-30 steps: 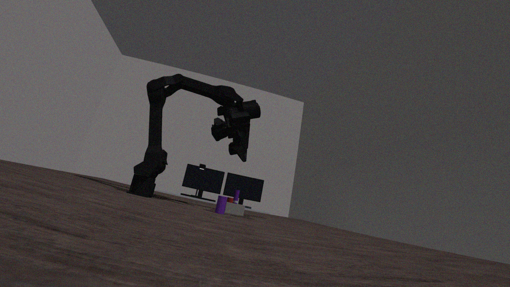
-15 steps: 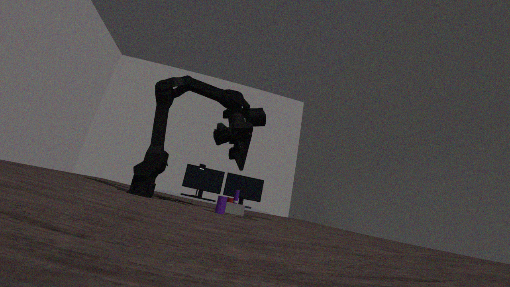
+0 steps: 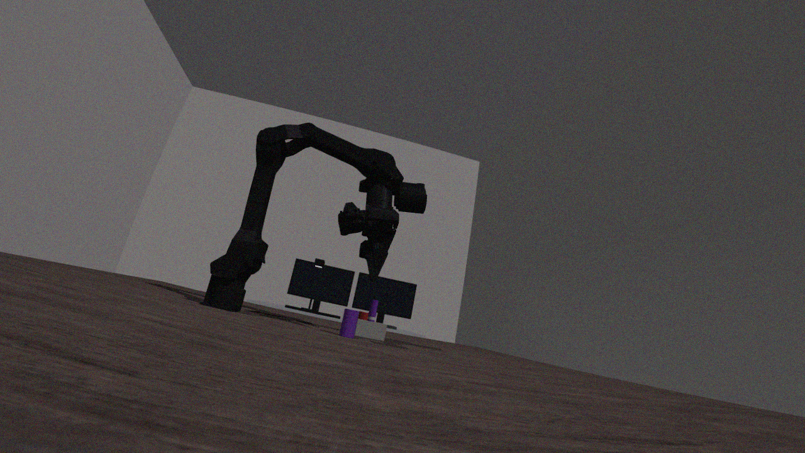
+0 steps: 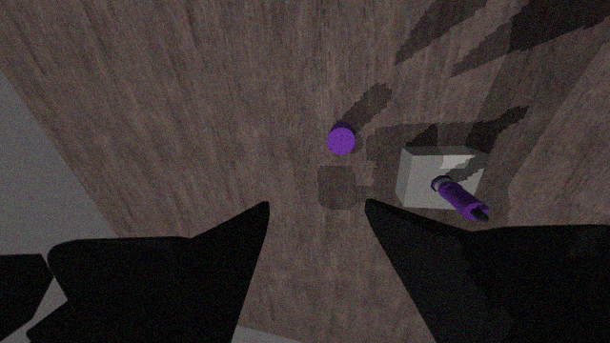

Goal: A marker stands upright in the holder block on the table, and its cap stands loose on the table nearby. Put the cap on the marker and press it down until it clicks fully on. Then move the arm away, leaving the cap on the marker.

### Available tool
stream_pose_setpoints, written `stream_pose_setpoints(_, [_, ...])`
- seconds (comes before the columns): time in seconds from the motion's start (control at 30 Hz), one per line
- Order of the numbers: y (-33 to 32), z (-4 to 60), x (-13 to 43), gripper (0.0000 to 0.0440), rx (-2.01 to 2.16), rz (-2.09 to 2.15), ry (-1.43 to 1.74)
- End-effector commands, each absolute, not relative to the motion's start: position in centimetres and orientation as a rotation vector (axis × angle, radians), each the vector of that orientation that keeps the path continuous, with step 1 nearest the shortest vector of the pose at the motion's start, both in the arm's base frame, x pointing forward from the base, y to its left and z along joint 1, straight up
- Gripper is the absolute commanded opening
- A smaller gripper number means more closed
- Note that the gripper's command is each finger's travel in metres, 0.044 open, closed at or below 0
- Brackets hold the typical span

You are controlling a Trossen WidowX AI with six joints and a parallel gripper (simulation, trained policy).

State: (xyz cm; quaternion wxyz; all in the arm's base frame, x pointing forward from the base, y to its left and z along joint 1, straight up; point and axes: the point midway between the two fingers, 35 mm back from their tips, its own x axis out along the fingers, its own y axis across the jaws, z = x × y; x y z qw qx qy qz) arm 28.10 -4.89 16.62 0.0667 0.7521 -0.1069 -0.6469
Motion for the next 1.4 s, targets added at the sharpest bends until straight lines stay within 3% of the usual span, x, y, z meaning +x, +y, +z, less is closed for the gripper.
stream_pose_setpoints(0.0, [-4.8,16.1,28.0,0.0335,2.257,-1.997,-0.31])
stream_pose_setpoints(1.37, [-3.9,9.0,26.3,0.0304,2.104,-2.449,-0.054])
